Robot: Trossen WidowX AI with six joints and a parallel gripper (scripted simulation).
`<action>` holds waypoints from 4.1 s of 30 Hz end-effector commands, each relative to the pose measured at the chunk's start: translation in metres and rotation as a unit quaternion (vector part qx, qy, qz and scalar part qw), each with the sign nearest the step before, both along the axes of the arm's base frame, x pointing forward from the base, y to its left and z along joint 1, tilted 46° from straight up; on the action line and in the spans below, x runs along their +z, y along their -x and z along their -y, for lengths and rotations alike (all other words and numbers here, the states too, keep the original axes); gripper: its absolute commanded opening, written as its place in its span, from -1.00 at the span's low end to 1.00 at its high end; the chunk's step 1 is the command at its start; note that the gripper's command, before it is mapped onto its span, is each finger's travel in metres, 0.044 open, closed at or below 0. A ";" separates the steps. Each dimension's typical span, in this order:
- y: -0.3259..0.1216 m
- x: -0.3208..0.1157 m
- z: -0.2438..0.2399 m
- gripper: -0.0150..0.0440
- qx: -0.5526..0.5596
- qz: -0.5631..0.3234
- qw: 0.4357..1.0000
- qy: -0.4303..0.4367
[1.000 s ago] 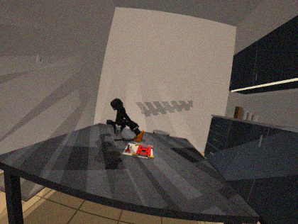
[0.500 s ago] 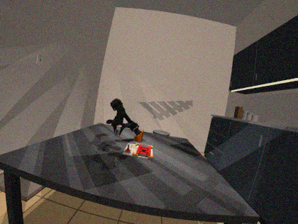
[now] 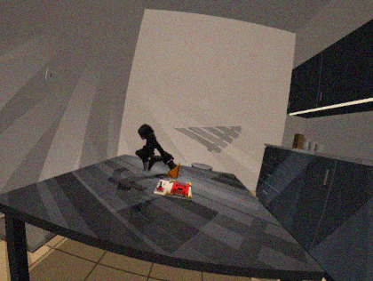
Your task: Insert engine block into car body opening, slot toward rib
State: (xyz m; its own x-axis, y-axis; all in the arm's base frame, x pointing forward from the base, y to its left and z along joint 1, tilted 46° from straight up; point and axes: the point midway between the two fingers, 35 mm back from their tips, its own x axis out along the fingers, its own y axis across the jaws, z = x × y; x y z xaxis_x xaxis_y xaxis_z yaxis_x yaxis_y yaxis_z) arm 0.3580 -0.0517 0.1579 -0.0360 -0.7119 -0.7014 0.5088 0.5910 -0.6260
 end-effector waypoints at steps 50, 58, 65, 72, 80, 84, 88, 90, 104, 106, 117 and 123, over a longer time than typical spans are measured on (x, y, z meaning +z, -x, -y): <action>0.005 -0.082 0.085 -0.49 -0.059 0.061 0.996 0.005; 0.005 -0.085 0.088 -0.49 -0.059 0.061 0.996 0.005; 0.005 -0.088 0.092 -0.49 -0.059 0.061 0.996 0.005; 0.002 -0.084 0.085 -0.05 -0.052 0.066 0.996 0.005; 0.002 -0.084 0.085 0.67 -0.052 0.066 0.996 0.005; 0.002 -0.084 0.085 1.00 -0.052 0.066 0.996 0.005; 0.002 -0.084 0.085 1.00 -0.052 0.066 0.996 0.005; 0.001 -0.084 0.084 1.00 -0.053 0.066 0.996 0.005; -0.003 -0.054 0.049 1.00 -0.059 0.061 0.996 0.004; -0.003 -0.057 0.051 1.00 -0.056 0.060 0.997 0.003; -0.003 -0.055 0.049 1.00 -0.056 0.060 0.997 0.002; -0.004 -0.031 0.024 1.00 -0.060 0.062 0.996 0.003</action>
